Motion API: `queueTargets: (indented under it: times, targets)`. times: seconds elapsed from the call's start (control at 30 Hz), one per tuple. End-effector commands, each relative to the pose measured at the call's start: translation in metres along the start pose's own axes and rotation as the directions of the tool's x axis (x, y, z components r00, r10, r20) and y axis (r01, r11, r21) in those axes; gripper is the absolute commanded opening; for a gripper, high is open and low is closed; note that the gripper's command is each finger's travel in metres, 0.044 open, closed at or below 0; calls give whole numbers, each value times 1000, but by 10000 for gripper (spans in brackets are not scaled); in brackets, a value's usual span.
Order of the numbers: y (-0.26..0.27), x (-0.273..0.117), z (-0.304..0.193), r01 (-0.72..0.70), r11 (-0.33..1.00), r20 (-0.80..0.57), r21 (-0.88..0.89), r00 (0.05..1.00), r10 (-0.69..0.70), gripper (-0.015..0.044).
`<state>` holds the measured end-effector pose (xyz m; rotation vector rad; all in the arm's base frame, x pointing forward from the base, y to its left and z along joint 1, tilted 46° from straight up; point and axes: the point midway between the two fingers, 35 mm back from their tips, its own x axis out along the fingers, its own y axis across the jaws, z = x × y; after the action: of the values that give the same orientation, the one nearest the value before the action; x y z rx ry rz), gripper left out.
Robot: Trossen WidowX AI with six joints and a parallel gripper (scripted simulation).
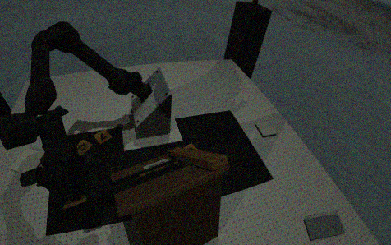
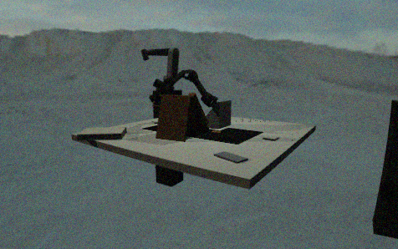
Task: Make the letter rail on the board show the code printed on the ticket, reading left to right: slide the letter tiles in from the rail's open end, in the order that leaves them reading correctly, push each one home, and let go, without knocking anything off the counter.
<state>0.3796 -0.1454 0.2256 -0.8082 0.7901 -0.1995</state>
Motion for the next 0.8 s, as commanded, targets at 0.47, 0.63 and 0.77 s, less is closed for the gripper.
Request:
queueTargets:
  times: [0.47, 0.63, 0.77]
  targets:
    - [2, 0, 1, 1, 1000, 5, -2, 1000, -1, 0]
    - [5, 0, 0, 1, 1000, 5, -2, 1000, -1, 0]
    - [6, 1, -1, 1, 1000, 5, -2, 1000, -1, 0]
